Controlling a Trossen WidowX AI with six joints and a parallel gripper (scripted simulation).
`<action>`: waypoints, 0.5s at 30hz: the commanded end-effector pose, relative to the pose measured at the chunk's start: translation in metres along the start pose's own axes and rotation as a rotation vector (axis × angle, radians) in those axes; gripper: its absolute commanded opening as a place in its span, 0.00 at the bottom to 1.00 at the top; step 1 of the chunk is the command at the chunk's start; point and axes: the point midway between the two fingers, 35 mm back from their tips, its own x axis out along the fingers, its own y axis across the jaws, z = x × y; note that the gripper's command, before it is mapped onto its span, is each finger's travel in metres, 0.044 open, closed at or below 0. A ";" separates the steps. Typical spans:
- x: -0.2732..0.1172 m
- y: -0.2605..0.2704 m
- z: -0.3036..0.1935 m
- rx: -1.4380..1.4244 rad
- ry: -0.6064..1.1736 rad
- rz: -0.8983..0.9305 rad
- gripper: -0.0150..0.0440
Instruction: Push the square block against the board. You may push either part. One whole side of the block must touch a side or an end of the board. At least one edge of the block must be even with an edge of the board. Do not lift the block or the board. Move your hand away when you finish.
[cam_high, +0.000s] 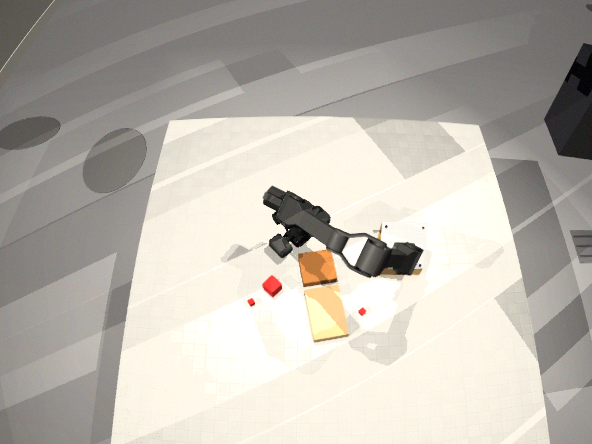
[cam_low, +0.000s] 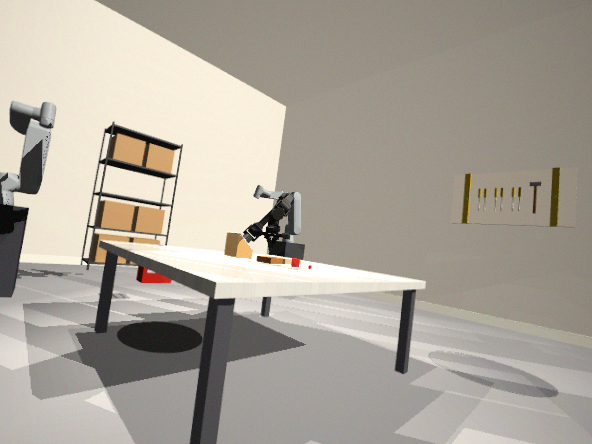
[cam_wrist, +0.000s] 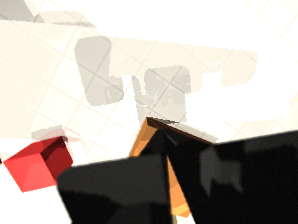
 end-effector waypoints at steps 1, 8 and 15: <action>0.002 -0.015 -0.002 0.154 0.007 -0.007 0.25; 0.002 -0.035 -0.005 0.397 0.011 -0.009 0.25; 0.003 -0.047 -0.007 0.552 0.015 -0.010 0.25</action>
